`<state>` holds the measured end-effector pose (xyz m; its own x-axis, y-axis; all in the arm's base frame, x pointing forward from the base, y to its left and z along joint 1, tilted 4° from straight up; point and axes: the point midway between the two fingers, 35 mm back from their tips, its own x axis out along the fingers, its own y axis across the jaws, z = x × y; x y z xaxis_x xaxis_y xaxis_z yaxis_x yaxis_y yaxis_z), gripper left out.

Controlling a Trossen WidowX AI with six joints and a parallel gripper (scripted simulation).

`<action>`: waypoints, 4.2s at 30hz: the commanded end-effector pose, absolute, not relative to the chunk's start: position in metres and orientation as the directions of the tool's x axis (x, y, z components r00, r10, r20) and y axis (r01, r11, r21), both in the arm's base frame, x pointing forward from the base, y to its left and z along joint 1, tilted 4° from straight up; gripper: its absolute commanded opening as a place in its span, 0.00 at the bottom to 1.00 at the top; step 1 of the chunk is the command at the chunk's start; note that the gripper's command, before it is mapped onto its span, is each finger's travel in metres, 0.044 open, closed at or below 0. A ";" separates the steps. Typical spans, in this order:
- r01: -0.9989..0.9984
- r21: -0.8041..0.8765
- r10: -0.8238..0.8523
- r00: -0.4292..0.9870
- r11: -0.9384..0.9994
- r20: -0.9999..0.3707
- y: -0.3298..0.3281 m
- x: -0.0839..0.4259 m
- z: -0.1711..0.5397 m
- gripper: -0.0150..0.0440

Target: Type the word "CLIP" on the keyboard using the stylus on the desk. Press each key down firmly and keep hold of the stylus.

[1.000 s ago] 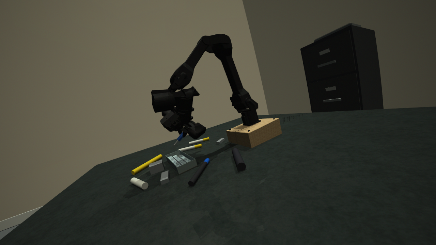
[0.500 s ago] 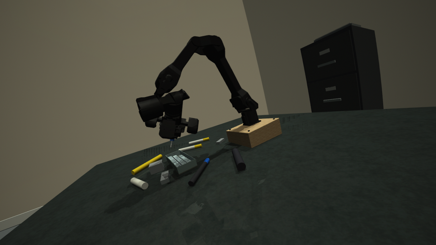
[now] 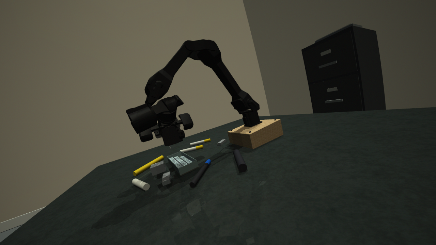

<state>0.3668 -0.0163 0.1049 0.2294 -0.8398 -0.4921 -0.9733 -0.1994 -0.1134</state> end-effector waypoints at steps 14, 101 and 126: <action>-0.972 -0.085 -0.846 0.233 -0.220 -0.479 -0.016 0.372 0.072 0.25; -0.972 -0.085 -0.846 0.234 -0.220 -0.479 -0.016 0.373 0.089 0.39; -0.973 -0.074 -0.846 0.227 -0.220 -0.483 -0.016 0.372 0.085 0.40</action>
<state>0.3717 -0.0163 0.0848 0.2275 -0.8457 -0.4827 -0.9728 -0.2196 -0.0737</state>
